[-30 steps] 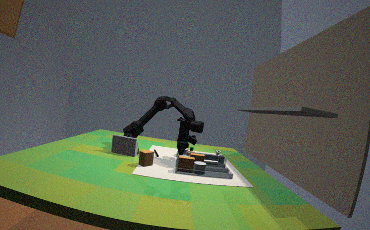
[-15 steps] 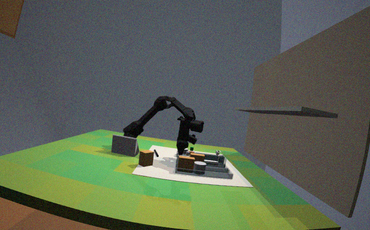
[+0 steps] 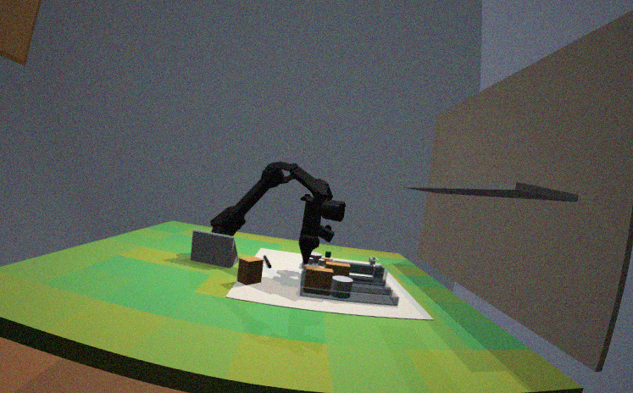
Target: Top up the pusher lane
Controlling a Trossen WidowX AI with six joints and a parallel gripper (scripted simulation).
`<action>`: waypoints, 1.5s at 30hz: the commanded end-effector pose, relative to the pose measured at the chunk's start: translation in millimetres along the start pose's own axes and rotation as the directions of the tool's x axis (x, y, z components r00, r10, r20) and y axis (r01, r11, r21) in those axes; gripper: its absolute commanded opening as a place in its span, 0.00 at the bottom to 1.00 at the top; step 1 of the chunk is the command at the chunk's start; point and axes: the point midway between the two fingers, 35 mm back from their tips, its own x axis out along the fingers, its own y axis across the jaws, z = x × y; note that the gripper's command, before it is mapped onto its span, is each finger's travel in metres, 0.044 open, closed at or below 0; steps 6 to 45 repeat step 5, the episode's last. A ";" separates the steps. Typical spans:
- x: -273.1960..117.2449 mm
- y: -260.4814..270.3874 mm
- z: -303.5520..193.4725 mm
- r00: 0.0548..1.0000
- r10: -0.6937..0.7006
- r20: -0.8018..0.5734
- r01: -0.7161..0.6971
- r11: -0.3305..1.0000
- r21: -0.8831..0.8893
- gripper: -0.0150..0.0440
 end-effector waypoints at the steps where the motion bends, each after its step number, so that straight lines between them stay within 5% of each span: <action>1: -3.1 -1.7 -12.0 1.000 -0.008 0.005 0.008 1.000 -0.005 0.72; 45: -3.3 -2.1 -26.0 1.000 -0.009 0.004 0.009 1.000 -0.004 0.72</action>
